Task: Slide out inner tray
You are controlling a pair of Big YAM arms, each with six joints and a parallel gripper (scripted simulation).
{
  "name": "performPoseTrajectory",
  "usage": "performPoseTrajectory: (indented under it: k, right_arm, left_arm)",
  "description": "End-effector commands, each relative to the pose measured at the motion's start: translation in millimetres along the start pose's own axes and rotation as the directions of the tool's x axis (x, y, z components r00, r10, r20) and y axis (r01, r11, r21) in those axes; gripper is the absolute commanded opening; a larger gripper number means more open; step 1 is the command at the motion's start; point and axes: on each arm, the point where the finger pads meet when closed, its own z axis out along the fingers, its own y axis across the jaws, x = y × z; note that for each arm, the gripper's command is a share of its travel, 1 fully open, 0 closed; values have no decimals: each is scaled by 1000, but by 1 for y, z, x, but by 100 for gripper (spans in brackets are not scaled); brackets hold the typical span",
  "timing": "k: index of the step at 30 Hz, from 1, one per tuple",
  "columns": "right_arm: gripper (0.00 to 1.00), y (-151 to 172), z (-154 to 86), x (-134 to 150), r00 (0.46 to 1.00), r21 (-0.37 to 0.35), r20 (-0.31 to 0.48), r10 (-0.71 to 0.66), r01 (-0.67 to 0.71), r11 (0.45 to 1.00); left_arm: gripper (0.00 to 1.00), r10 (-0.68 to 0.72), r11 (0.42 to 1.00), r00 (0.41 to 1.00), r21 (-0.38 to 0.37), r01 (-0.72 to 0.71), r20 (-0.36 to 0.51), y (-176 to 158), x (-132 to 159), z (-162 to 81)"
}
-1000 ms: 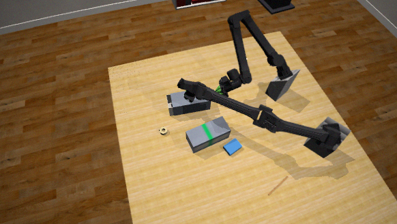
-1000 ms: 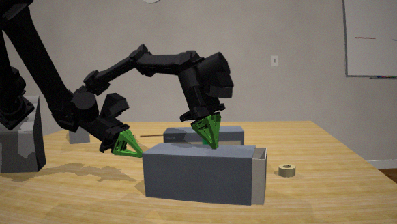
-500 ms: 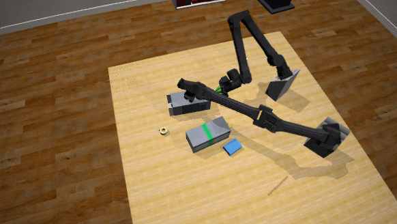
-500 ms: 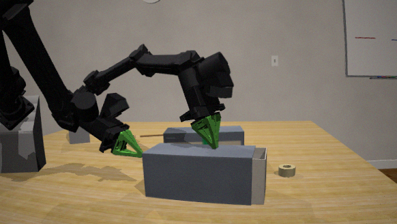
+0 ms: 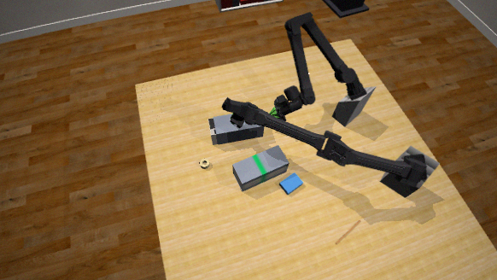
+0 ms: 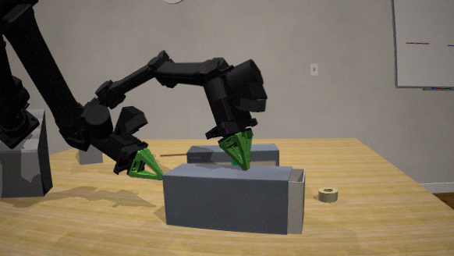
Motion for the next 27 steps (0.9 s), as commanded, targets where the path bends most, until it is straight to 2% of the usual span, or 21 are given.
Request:
performPoseTrajectory:
  k: [1,15,16,17,19,20,26,27]
  right_arm:
    - [0,-3,-1,-1,1000,6,4,-1,1,1000]
    - [0,-3,-1,-1,1000,6,4,-1,1,1000]
    - [0,-11,14,-36,995,42,90,32,-36,998]
    - [0,-11,13,-35,996,39,87,32,-35,999]
    - [0,-11,13,-35,996,39,87,32,-35,999]
    - [0,-7,15,-23,998,29,54,20,-22,999]
    - [0,-3,12,-21,999,16,46,19,-20,1000]
    - [0,-4,13,-23,999,19,49,20,-21,1000]
  left_arm:
    - [0,21,1000,996,-15,-23,-92,-3,41,52]
    - [0,21,1000,996,-15,-23,-92,-3,41,52]
    - [0,-3,1000,995,15,1,103,-20,-38,-23]
    - [0,-14,1000,997,0,14,80,0,-27,-6]
    - [0,-14,1000,997,0,14,80,0,-27,-6]
    - [0,-2,1000,998,3,2,66,-3,-23,-5]
    - [0,3,1000,998,5,-3,62,-3,-23,-6]
    - [0,-16,1000,995,14,15,95,-12,-33,-35]
